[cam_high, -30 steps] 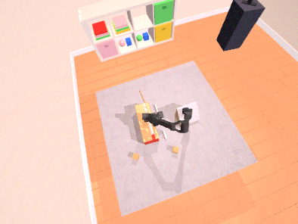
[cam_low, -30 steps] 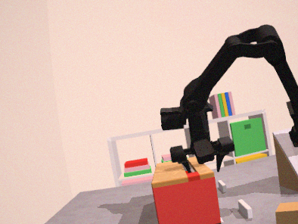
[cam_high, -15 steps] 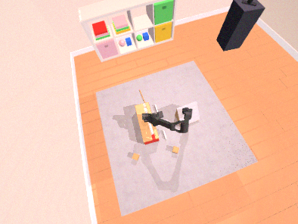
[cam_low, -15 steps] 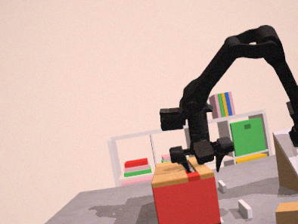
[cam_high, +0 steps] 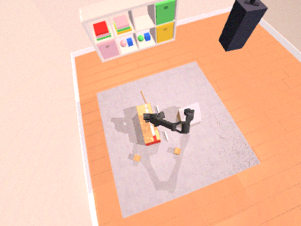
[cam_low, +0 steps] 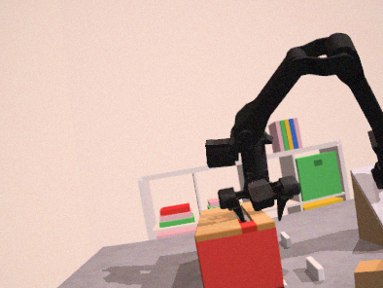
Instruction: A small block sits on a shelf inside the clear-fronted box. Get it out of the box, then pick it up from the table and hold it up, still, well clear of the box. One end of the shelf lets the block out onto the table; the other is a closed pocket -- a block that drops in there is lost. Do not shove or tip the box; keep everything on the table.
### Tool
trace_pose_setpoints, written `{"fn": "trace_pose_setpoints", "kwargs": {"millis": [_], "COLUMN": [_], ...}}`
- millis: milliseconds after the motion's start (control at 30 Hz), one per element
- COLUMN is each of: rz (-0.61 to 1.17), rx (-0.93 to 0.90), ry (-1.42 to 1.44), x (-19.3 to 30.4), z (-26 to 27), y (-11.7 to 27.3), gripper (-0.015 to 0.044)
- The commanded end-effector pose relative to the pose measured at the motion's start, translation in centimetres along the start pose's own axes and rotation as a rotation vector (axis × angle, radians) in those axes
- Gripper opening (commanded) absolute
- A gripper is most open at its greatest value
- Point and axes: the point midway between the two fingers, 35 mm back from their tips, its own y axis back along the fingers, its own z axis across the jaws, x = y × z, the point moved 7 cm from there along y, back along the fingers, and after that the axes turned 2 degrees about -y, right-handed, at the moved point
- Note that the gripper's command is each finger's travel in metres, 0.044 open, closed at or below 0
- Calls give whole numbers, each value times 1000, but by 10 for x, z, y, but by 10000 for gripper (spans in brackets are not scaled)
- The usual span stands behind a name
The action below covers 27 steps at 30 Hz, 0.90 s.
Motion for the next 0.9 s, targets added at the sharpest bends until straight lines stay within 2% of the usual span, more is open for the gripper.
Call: {"fn": "trace_pose_setpoints", "kwargs": {"millis": [0,867], "rz": [4,6], "rx": [5,6], "ry": [5,5], "x": [4,29], "z": [-2,-3], "y": [-1,-9], "gripper": [400,400]}}
